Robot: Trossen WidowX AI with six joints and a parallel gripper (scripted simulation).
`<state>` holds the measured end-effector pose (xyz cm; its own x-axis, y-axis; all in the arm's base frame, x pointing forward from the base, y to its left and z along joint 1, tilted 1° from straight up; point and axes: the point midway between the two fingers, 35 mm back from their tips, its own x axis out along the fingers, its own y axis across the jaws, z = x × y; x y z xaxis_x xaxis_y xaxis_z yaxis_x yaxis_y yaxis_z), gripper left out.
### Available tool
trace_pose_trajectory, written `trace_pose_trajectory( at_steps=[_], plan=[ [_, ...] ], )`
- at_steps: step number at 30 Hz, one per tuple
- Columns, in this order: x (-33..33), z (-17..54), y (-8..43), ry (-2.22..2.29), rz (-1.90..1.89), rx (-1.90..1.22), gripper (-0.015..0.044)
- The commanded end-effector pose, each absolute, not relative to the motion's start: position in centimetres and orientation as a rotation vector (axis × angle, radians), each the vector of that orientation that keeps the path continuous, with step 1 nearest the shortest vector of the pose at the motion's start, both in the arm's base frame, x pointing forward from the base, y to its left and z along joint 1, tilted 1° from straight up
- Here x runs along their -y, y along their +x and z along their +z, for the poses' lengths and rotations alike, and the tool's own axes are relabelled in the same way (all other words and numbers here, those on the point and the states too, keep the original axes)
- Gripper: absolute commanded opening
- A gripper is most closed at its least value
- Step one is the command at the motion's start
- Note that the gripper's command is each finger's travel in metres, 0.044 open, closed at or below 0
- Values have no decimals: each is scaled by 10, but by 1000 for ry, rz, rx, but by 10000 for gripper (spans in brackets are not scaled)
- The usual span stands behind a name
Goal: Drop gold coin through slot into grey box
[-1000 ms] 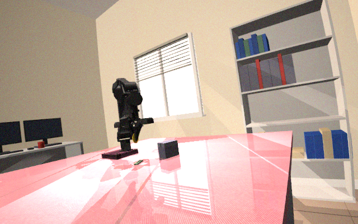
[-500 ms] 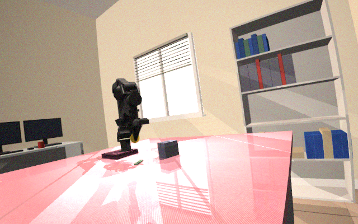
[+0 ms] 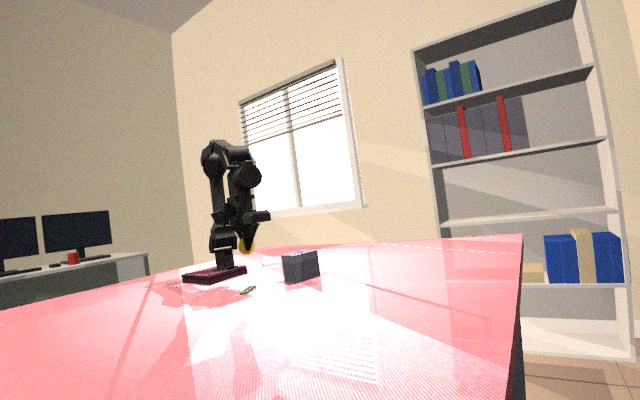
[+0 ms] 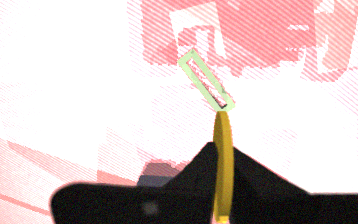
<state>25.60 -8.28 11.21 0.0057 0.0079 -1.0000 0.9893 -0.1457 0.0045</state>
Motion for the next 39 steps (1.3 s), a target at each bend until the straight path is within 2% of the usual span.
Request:
trace_pose_trajectory(
  at_steps=[1, 39],
  plan=[
    [77, 114, 262, 1323, -1308, -1133, 0],
    [-3, 115, 306, 1328, -1299, -1137, 0]
  ],
)
